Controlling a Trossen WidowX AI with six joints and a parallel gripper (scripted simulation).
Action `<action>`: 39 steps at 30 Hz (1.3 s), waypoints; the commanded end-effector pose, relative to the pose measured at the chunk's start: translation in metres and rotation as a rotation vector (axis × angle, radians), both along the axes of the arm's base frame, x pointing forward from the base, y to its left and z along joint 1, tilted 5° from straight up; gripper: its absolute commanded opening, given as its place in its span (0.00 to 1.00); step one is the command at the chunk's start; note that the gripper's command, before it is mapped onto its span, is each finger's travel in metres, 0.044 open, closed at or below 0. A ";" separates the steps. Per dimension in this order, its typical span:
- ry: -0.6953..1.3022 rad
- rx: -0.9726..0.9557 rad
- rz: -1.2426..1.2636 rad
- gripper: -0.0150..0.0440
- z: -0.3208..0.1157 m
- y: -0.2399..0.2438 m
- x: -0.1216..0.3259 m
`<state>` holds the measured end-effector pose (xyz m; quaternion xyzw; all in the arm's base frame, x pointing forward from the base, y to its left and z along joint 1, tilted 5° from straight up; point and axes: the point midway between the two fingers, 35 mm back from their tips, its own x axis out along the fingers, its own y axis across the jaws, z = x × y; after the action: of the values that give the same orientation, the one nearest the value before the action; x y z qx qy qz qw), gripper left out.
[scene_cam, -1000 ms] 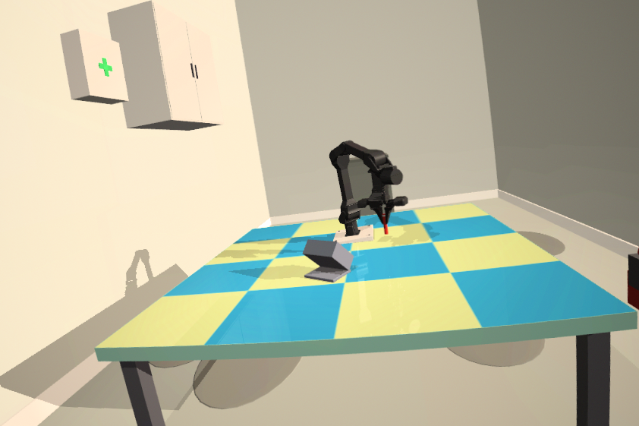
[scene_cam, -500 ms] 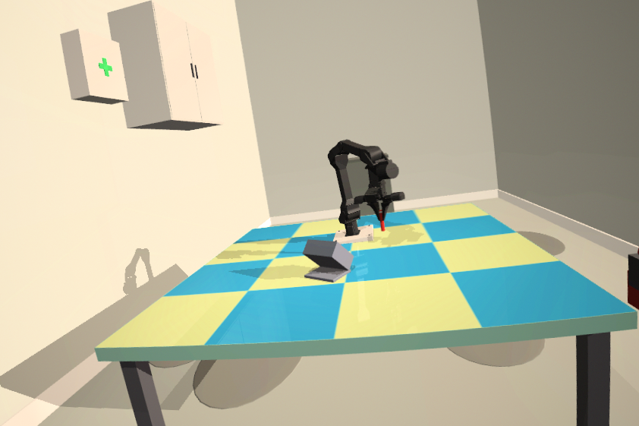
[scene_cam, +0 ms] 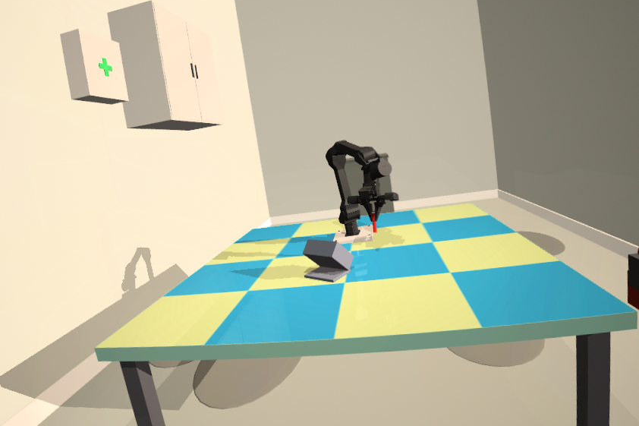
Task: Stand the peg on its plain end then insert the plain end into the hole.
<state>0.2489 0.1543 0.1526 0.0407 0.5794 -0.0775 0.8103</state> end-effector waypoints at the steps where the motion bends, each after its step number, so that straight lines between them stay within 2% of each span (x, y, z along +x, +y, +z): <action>1: -0.038 -0.020 0.005 0.25 0.002 -0.007 0.006; 39: -0.413 -0.252 -0.014 0.25 0.042 -0.082 0.048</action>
<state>0.2962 0.0789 0.1920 -0.0339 0.3970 -0.1356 0.9071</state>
